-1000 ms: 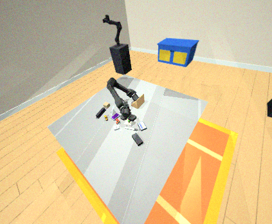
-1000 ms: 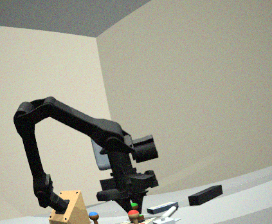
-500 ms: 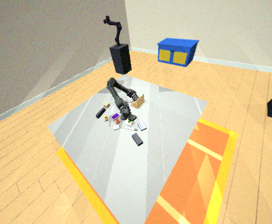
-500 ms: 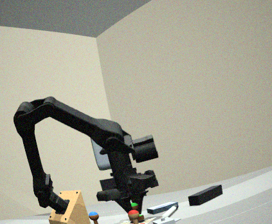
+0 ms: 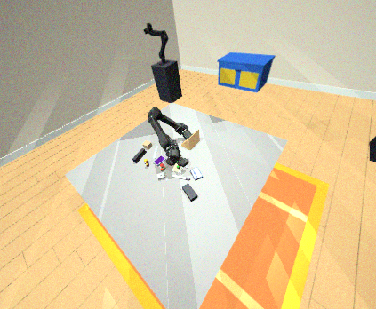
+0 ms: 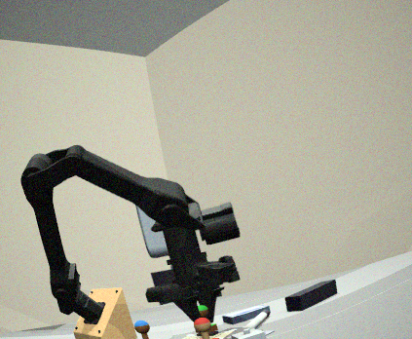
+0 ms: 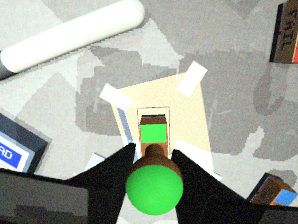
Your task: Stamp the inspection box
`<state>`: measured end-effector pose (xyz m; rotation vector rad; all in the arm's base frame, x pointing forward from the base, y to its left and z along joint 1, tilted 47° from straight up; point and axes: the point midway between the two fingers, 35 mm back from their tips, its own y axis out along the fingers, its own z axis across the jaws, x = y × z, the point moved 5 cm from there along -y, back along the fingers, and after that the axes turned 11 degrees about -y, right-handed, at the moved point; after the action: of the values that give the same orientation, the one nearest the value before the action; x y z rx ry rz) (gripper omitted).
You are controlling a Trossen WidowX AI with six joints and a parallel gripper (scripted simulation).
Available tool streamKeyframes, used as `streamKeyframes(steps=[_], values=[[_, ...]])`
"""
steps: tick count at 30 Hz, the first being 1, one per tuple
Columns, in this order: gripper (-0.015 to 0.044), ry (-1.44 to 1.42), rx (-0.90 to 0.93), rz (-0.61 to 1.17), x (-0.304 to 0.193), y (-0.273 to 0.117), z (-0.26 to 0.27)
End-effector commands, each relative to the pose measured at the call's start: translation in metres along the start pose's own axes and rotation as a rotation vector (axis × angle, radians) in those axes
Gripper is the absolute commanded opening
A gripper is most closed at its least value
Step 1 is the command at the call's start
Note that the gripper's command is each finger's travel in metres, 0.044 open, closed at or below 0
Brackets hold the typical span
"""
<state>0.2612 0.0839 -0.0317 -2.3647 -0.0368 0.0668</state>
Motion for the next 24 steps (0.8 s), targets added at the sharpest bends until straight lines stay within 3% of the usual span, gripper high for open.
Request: streamKeyframes(steps=[1,24], values=[[0.0,0.004,0.001,0.0,0.0,-0.002,0.0],[0.0,0.004,0.004,0.0,0.002,-0.032,0.001]])
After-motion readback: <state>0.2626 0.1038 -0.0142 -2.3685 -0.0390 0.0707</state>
